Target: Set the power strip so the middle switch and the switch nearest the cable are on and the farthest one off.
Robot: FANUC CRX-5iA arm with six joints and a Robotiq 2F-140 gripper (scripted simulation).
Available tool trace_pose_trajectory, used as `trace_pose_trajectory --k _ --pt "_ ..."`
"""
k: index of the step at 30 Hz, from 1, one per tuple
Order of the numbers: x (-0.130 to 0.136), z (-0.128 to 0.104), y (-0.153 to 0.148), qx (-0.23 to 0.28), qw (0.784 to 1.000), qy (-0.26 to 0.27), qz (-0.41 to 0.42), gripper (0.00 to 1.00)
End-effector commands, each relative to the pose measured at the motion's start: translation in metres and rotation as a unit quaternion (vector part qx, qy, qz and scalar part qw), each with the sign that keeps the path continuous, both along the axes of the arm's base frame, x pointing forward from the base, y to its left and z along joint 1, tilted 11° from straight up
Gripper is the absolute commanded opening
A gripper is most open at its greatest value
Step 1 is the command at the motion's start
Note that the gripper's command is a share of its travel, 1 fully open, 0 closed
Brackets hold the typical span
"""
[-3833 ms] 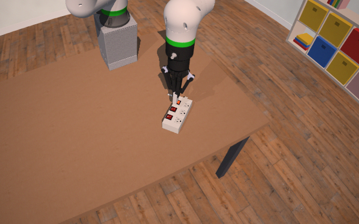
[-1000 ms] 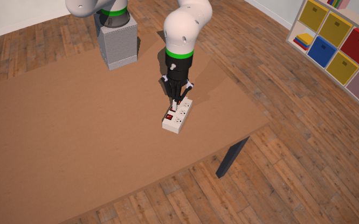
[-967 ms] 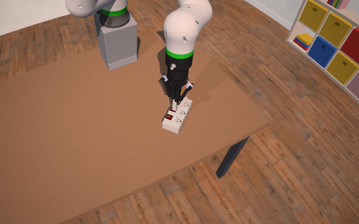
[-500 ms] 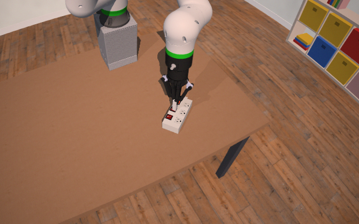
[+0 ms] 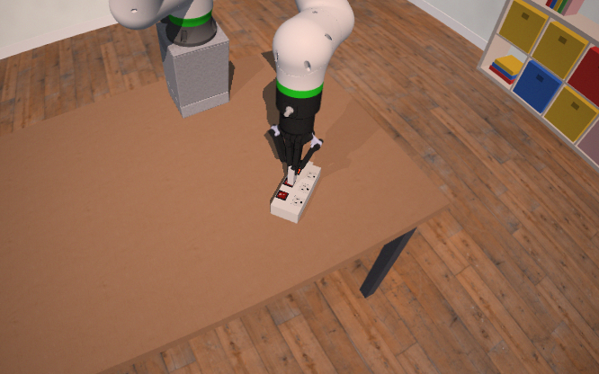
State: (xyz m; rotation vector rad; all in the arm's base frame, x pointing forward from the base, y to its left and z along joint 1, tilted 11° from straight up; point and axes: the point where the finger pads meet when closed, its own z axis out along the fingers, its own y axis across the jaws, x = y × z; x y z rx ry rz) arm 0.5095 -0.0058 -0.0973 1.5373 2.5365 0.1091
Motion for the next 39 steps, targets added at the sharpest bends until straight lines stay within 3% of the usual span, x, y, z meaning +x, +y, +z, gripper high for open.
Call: trace_pose_trajectory --k 1,39 --pt "0.0002 0.0001 0.0000 0.000 1.000 0.000 0.000 0.00" --pt "0.0017 -0.0079 -0.0002 0.000 1.000 0.000 0.000 0.00"
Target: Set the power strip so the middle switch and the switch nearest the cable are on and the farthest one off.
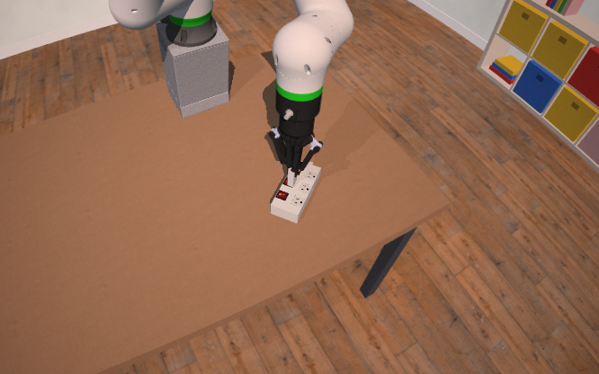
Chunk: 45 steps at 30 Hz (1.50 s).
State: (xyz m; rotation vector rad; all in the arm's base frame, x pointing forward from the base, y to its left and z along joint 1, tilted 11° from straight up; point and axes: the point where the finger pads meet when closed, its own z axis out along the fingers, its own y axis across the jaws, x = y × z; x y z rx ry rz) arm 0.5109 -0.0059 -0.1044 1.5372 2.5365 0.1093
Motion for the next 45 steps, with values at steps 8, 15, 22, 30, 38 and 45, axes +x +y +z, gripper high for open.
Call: trace_pose_trajectory --k 8,15,22,30,38,45 --pt "0.000 -0.002 0.000 0.000 1.000 0.000 0.000 0.00" --pt "0.000 -0.002 0.000 0.000 1.000 0.000 0.000 0.00" --pt "0.000 -0.002 0.000 0.000 1.000 0.000 0.000 0.00" --pt "-0.001 0.004 0.000 0.000 1.000 0.000 0.000 0.00" --pt "-0.005 0.026 0.001 0.000 1.000 0.000 0.000 0.00" --pt "-0.007 0.035 0.001 0.000 1.000 0.000 0.000 0.00"
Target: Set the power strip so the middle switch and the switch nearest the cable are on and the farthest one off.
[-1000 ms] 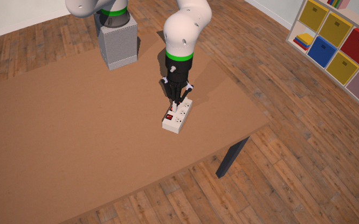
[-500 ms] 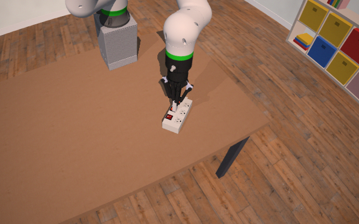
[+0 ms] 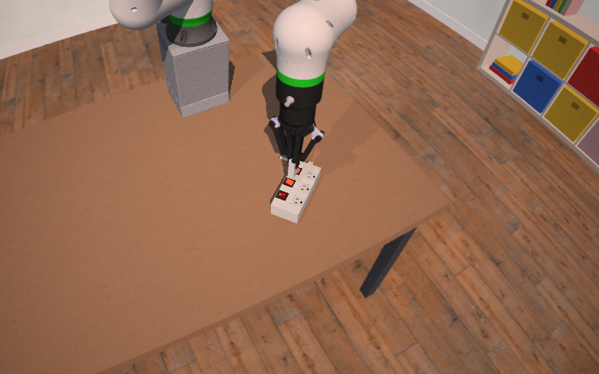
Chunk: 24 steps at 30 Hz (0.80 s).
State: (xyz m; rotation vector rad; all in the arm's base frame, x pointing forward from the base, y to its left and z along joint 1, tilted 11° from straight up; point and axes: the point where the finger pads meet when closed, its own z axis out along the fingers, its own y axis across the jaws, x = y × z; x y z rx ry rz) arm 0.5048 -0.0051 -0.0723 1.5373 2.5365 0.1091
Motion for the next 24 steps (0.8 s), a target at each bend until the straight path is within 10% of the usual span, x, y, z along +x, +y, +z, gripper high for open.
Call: trace_pose_trajectory --k 1,21,22,24 --pt "-0.0006 0.0040 0.0001 0.000 1.000 0.000 0.000 0.00" --pt "-0.0007 0.0047 0.0001 0.000 1.000 0.000 0.000 0.00" --pt "-0.0007 0.0047 0.0001 0.000 1.000 0.000 0.000 1.00" --pt "-0.0008 0.0053 0.0001 0.000 1.000 0.000 0.000 1.00"
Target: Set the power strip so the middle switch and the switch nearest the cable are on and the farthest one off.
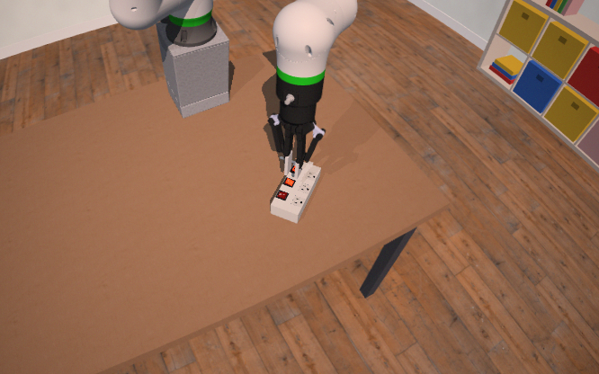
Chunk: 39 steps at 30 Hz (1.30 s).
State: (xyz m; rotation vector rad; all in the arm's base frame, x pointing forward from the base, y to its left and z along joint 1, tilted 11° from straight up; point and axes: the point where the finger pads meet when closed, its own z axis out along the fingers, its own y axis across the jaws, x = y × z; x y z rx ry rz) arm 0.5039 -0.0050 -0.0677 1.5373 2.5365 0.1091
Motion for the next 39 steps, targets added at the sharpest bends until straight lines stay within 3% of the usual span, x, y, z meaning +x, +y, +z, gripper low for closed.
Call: trace_pose_trajectory --k 1,8,23,39 --pt "0.000 0.001 0.000 0.000 1.000 0.000 0.000 1.00" --pt "-0.002 0.013 0.000 0.000 1.000 0.000 0.000 1.00" --pt "-0.014 0.077 0.002 0.000 1.000 0.000 0.000 1.00" --pt "-0.015 0.083 0.002 0.000 1.000 0.000 0.000 1.00"
